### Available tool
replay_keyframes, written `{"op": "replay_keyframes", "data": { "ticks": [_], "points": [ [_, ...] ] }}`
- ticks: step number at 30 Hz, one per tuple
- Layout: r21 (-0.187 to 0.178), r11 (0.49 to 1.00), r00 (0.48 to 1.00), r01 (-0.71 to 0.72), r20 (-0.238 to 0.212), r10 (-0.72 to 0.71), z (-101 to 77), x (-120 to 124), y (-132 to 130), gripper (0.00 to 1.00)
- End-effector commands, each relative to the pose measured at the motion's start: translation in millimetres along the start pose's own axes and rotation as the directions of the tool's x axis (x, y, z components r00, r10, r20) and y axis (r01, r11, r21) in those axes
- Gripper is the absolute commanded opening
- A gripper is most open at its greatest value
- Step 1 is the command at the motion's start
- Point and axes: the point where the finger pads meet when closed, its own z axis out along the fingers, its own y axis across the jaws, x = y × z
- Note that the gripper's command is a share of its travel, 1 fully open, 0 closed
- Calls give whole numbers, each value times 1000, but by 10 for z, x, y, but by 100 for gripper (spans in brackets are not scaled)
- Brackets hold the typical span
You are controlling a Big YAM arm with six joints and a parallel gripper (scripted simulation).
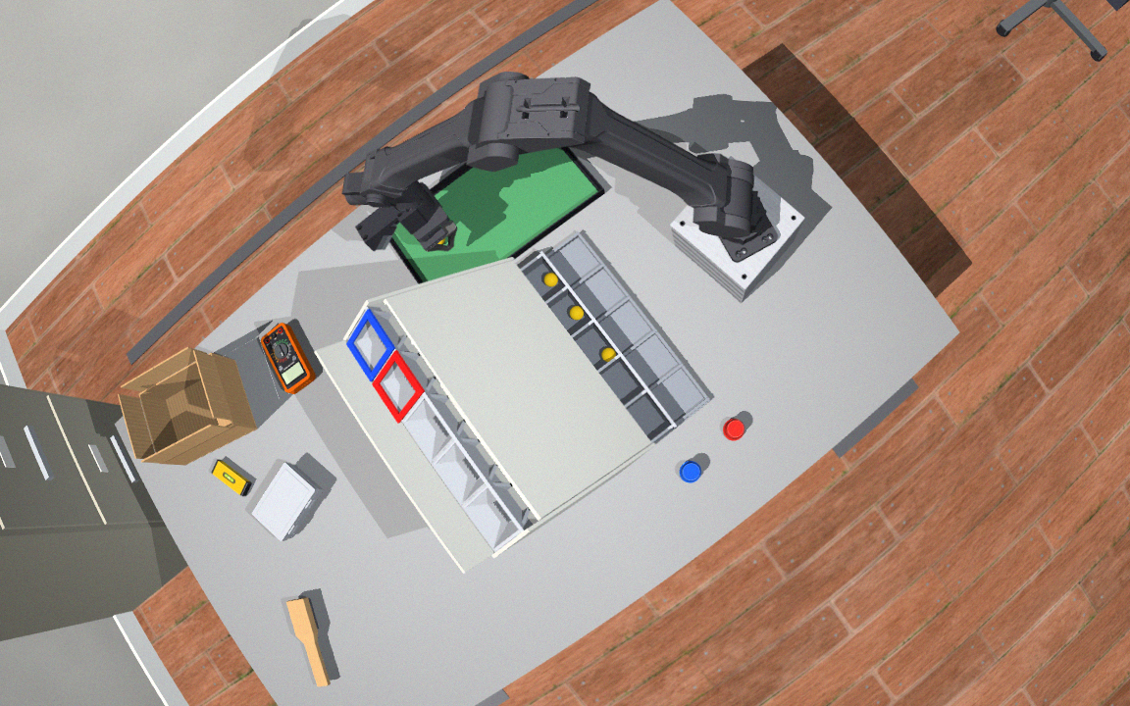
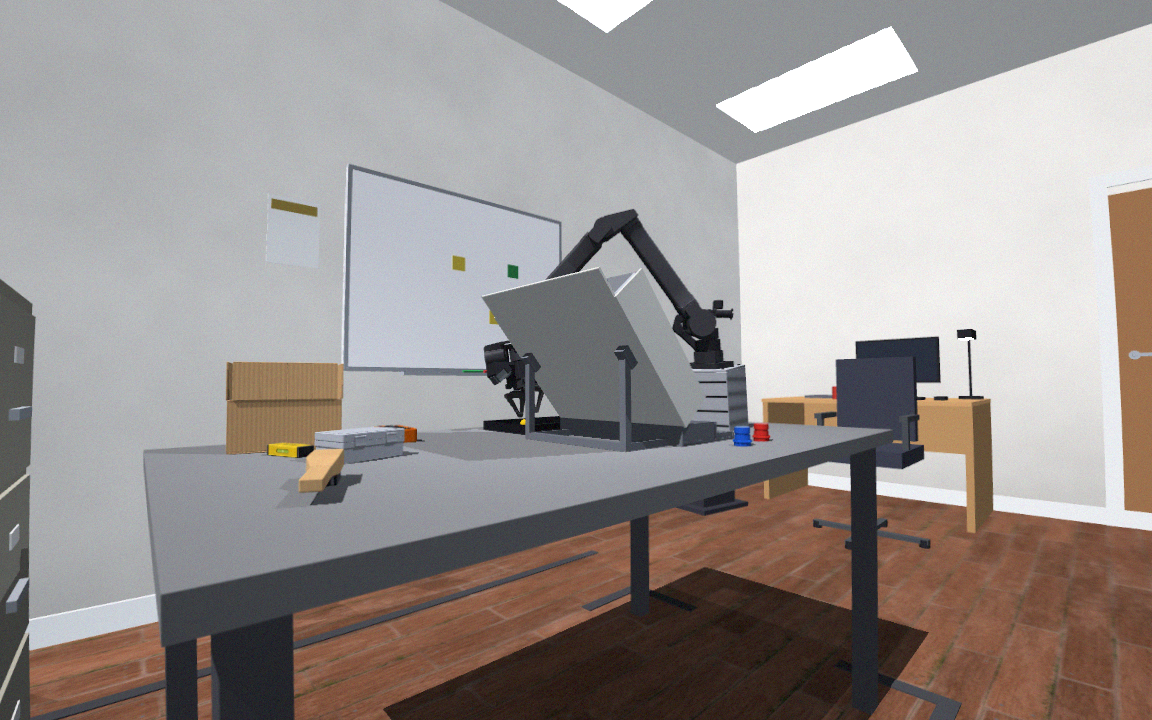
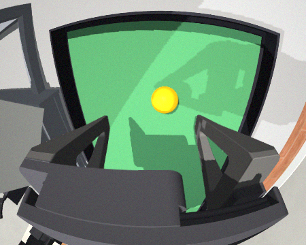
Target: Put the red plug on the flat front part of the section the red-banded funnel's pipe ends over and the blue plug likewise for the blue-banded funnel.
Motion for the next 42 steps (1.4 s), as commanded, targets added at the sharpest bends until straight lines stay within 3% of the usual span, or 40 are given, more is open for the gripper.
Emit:
{"op": "replay_keyframes", "data": {
  "ticks": [1,23,42],
  "points": [
    [23,1000,1000,8,26,-8,-106,-227,-76,80],
    [23,1000,1000,7,25,-8,-119,-271,-96,80],
    [22,1000,1000,8,25,-9,159,-131,-128,80]
  ]
}}
